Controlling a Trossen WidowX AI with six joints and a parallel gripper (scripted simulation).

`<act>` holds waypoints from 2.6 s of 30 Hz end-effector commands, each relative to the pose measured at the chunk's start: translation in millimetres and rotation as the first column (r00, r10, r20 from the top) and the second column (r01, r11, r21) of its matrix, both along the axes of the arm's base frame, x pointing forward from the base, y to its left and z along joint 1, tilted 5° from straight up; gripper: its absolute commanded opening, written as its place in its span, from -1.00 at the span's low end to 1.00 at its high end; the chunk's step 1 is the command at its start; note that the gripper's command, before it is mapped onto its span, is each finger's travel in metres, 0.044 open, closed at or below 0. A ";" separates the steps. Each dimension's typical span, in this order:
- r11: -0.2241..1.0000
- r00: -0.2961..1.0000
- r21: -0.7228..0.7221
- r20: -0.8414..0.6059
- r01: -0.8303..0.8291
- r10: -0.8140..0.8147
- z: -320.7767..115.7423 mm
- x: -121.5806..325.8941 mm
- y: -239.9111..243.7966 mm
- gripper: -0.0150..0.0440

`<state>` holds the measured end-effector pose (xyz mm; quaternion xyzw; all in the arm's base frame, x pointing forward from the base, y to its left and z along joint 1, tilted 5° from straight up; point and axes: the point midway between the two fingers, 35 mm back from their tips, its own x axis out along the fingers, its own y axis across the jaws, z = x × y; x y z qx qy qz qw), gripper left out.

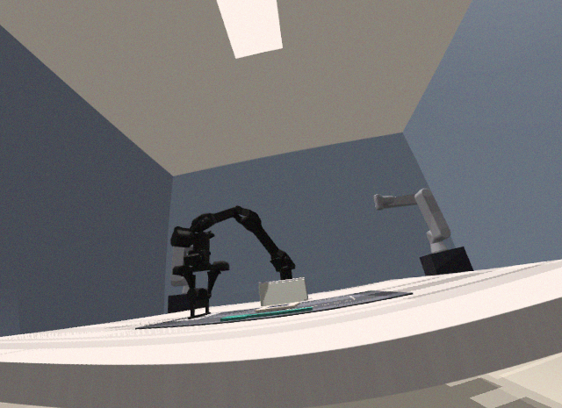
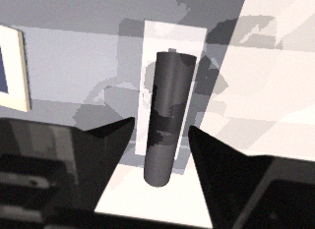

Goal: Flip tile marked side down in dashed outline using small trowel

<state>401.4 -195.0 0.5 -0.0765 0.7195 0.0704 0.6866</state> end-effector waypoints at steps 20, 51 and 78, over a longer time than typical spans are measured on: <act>1.000 1.000 0.007 -0.006 -0.004 0.004 -5.1 -1.9 1.3 -0.05; 0.775 0.775 -0.024 0.009 0.631 -0.631 -5.1 -1.9 1.3 -0.05; 0.366 0.367 -0.037 0.032 0.930 -0.930 -5.1 -1.9 1.3 0.22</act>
